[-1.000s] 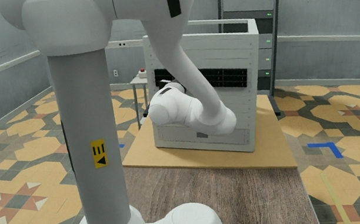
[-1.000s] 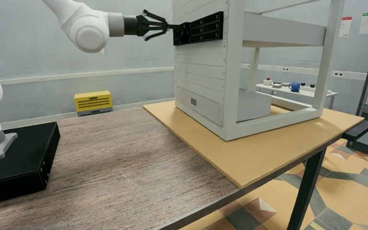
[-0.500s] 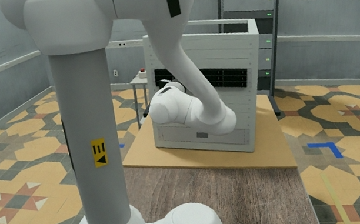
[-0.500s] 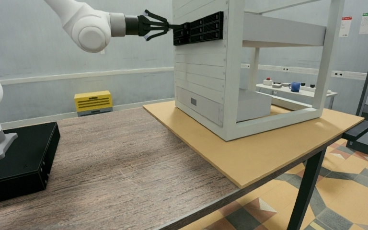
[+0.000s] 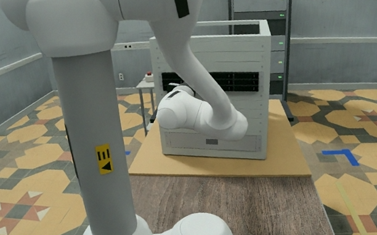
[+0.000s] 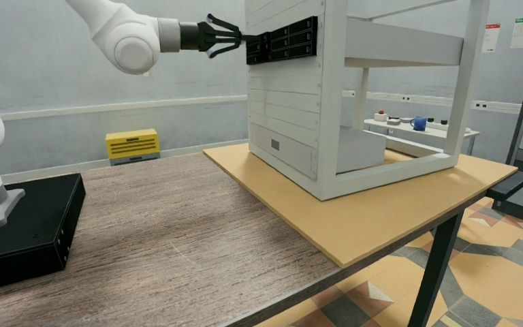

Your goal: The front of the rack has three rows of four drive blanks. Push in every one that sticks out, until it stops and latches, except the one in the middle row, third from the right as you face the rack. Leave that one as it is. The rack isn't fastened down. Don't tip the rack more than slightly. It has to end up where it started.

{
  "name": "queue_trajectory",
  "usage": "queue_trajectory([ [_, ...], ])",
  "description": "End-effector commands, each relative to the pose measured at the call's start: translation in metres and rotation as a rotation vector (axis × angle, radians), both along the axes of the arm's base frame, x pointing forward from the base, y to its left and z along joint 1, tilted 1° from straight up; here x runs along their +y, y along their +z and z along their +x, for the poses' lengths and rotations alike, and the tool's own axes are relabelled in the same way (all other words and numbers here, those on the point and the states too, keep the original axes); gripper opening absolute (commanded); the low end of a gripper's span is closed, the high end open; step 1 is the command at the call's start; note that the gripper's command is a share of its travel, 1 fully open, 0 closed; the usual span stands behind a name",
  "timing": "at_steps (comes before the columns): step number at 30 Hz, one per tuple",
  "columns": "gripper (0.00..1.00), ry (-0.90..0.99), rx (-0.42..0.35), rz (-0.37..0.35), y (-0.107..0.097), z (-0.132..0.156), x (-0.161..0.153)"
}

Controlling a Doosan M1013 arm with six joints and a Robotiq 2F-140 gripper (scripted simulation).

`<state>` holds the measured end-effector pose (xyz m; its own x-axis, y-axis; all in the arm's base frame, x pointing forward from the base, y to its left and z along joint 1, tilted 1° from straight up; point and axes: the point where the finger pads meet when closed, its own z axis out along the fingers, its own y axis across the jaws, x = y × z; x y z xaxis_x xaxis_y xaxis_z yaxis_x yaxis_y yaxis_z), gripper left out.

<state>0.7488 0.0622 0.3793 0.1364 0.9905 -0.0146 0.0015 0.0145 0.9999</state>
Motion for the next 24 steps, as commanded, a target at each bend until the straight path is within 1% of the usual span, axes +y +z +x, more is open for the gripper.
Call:
queue_trajectory([
  [1,0.1,0.0,-0.001,0.0,0.0009,0.0016,-0.0001],
  [24,0.1,0.0,-0.001,0.0,0.001,0.0057,-0.0007],
])
